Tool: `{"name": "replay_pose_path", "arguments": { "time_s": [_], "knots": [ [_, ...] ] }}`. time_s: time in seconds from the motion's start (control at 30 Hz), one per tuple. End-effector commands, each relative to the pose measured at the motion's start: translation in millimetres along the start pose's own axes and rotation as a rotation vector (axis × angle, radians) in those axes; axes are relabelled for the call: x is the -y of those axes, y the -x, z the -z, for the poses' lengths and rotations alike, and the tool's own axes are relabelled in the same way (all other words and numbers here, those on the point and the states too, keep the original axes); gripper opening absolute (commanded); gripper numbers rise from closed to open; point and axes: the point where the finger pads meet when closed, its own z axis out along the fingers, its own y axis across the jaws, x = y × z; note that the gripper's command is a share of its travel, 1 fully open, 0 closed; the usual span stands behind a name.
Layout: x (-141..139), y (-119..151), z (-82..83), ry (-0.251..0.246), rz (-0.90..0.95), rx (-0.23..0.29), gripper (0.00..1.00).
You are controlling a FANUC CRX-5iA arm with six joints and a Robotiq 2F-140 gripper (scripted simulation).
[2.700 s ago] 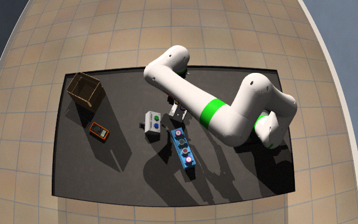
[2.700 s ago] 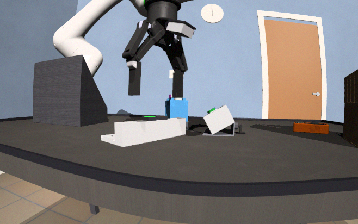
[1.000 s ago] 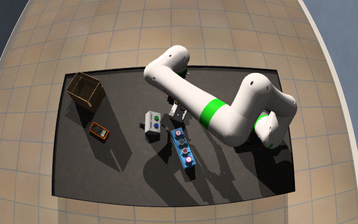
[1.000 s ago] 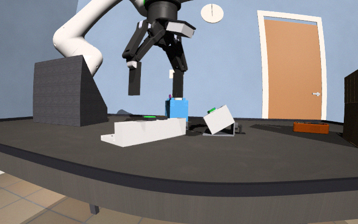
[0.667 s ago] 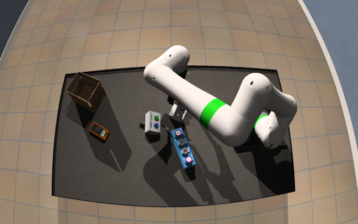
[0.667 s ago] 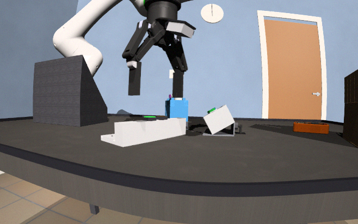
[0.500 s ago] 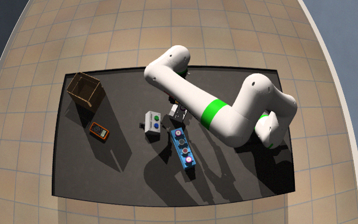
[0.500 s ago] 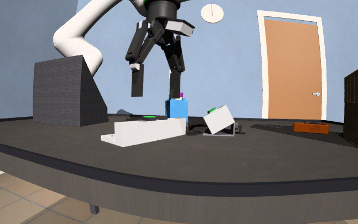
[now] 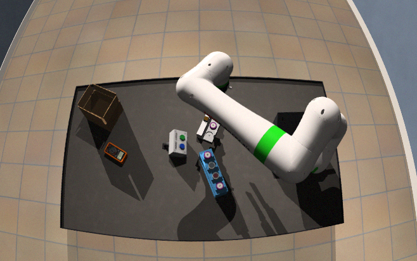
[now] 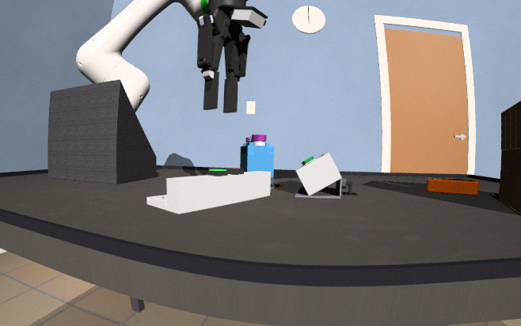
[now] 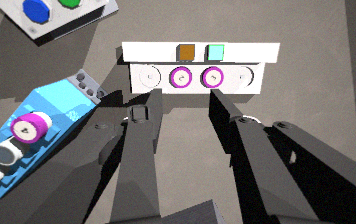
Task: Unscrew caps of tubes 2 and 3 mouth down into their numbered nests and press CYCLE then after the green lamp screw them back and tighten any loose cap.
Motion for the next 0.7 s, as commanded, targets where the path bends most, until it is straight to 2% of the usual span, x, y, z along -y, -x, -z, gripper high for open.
{"name": "replay_pose_path", "arguments": {
  "time_s": [0.0, 0.07, 0.13, 0.2, 0.67],
  "knots": [
    [0, 0, 1.9, 0.001, 0.0, -0.001, 0.36],
    [0, 0, 1.9, 0.001, 0.0, -0.001, 0.36],
    [0, 0, -8.1, 0.001, 0.0, -0.001, 0.36],
    [0, 0, -8.1, 0.001, 0.0, -0.001, 0.36],
    [0, 0, -78.1, 0.0, 0.0, -0.001, 0.36]
  ]
}}
